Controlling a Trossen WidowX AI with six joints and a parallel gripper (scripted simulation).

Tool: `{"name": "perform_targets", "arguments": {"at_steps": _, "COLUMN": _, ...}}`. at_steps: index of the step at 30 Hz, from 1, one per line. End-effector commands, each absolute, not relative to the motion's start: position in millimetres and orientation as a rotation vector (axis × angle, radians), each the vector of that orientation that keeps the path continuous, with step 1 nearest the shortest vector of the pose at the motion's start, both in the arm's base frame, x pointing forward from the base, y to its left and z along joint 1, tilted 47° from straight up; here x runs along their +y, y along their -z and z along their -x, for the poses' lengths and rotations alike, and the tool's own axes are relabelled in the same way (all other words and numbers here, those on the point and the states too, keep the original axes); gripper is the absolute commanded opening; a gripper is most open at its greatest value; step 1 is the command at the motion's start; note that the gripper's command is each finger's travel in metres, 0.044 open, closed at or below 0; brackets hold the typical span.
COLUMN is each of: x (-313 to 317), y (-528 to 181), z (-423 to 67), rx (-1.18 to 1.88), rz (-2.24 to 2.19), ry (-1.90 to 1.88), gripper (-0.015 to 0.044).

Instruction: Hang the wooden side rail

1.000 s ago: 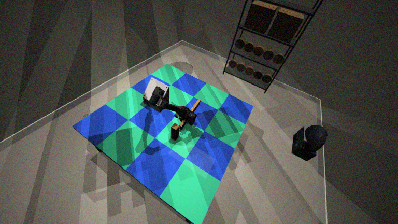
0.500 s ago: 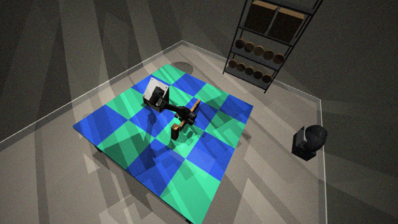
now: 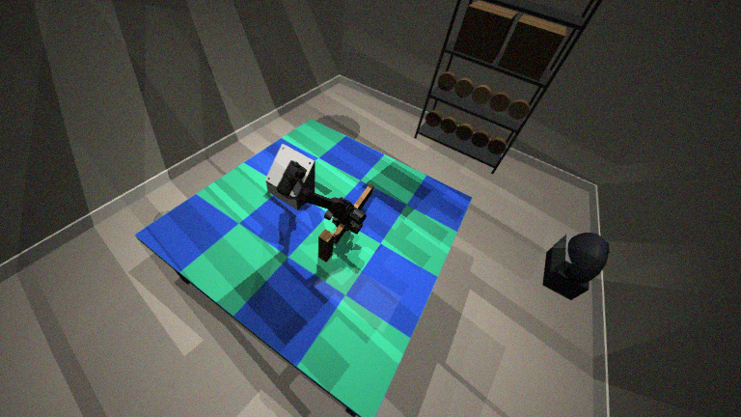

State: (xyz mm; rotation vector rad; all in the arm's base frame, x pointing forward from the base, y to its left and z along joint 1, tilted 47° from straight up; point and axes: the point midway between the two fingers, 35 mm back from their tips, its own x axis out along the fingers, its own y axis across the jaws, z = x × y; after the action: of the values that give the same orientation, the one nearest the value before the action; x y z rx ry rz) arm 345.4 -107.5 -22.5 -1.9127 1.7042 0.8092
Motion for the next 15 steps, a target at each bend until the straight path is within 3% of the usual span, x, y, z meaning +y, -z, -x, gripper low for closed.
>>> {"name": "perform_targets", "arguments": {"at_steps": 1, "x": -105.9, "y": 17.3, "z": -347.9, "rx": 1.693, "rz": 1.923, "ry": -0.802, "gripper": 0.0}}
{"name": "perform_targets", "arguments": {"at_steps": 15, "x": -107.7, "y": 16.8, "z": -348.3, "rx": 1.693, "rz": 1.923, "ry": -0.802, "gripper": 0.0}}
